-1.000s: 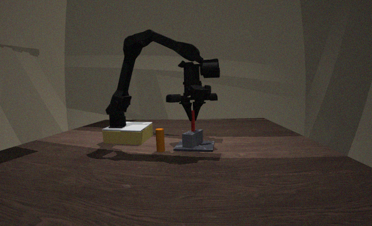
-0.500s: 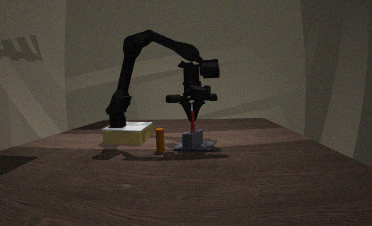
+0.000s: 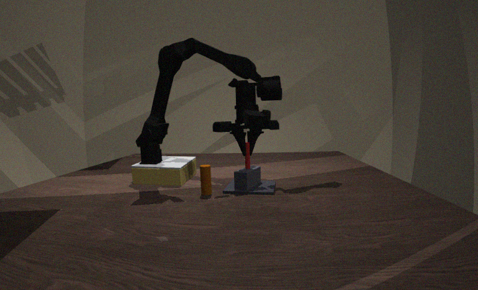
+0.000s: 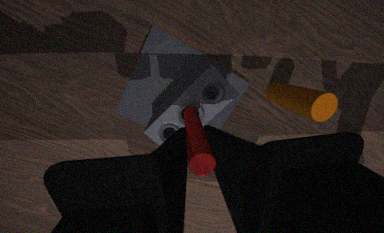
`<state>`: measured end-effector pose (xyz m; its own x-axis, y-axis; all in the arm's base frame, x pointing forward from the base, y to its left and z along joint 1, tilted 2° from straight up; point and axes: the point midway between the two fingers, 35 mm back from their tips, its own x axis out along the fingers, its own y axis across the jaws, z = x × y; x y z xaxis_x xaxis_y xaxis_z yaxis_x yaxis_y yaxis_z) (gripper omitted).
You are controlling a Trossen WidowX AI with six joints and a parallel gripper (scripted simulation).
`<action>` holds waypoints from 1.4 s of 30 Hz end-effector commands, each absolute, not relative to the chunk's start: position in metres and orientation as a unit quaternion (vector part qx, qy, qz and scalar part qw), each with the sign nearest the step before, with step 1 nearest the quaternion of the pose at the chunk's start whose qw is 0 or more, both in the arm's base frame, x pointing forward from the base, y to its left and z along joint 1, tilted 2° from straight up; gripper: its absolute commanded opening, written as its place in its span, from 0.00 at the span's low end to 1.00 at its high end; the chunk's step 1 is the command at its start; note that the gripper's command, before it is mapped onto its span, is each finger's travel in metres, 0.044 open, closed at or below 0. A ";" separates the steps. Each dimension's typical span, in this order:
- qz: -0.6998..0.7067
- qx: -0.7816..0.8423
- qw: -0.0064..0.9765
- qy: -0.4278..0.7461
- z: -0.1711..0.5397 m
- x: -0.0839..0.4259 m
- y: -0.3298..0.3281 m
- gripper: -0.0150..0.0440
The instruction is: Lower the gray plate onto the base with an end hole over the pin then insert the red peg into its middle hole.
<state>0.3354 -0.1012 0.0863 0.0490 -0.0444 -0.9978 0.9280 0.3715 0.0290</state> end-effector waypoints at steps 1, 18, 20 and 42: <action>-0.400 0.393 0.608 0.562 0.086 0.335 -0.101 0.43; -0.398 0.392 0.608 0.564 0.090 0.335 -0.101 0.51; -0.398 0.392 0.608 0.564 0.091 0.334 -0.101 0.51; -0.398 0.392 0.608 0.564 0.102 0.329 -0.099 0.51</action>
<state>0.3293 -0.0996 0.0985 0.0426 -0.0425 -0.9982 0.9283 0.3711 0.0238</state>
